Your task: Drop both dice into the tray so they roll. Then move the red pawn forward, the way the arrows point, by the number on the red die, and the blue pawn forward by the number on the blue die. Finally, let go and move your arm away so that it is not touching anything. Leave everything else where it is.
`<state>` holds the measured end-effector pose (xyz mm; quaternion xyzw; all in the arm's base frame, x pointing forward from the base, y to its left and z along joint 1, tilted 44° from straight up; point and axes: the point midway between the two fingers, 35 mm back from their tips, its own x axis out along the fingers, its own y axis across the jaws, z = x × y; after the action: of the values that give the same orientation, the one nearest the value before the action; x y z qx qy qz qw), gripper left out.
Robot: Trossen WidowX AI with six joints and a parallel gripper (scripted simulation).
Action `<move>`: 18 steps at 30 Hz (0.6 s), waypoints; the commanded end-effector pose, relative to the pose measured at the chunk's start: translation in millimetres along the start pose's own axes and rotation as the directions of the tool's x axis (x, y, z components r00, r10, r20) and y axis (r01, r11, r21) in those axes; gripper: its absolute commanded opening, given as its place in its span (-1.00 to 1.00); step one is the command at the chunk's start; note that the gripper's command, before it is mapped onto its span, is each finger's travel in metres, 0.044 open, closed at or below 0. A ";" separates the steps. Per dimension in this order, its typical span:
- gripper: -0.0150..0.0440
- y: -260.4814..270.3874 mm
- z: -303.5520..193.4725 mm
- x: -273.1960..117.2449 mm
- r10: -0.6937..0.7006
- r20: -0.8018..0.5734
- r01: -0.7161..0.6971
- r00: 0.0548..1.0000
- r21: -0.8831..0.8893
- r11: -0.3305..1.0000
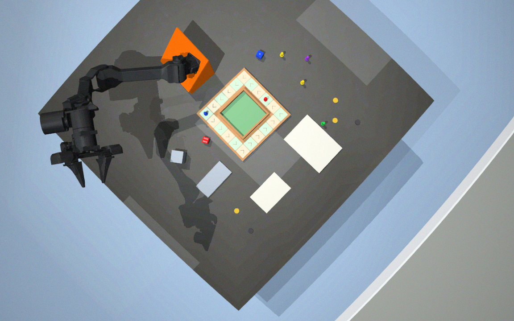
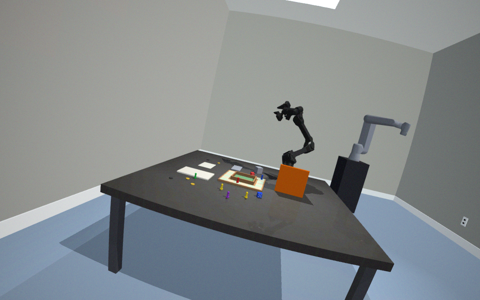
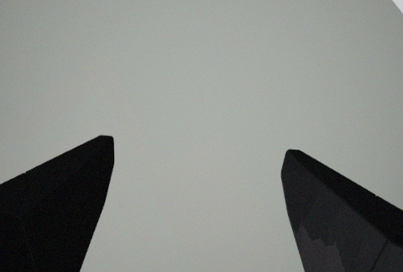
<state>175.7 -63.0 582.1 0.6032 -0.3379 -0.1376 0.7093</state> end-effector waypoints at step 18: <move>0.44 -334.4 -49.7 56.6 -0.653 0.272 -0.086 0.707 -0.883 -0.461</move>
<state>322.5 -118.0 333.2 -0.0615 0.1817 -0.4203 0.8869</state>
